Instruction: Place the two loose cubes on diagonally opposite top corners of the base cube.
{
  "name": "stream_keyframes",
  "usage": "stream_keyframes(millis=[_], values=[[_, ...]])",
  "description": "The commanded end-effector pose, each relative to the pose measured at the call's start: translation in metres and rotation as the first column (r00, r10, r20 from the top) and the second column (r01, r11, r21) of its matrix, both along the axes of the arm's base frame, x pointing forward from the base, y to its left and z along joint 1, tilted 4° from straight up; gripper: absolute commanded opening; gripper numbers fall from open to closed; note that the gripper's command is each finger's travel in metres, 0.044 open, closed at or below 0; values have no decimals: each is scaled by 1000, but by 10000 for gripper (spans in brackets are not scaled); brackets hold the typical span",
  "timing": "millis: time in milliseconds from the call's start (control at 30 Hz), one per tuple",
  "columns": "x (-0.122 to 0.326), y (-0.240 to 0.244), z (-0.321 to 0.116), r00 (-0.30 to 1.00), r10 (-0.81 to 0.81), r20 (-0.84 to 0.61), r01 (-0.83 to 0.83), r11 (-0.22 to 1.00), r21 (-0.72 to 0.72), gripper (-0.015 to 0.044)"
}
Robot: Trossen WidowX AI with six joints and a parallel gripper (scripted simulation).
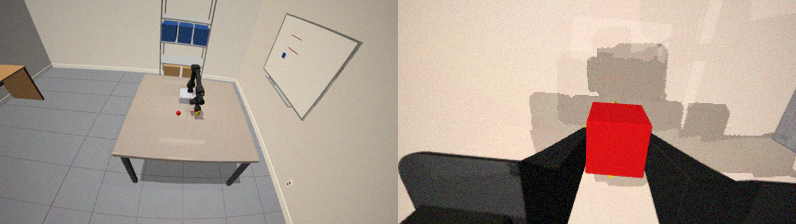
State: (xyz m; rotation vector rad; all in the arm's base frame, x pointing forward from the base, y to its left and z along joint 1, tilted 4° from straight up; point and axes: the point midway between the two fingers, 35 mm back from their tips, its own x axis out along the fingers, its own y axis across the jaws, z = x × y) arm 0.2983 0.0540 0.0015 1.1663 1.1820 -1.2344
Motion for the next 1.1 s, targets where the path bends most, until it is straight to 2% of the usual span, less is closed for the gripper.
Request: stream_keyframes(millis=[0, 300, 433, 1067], values=[[0, 1, -1, 1000, 0, 0, 0, 1000, 5, 105], [0, 1, -1, 1000, 0, 0, 0, 1000, 5, 105], [0, 1, -1, 1000, 0, 0, 0, 1000, 5, 205], [0, 1, 24, 1000, 0, 0, 0, 1000, 0, 205]])
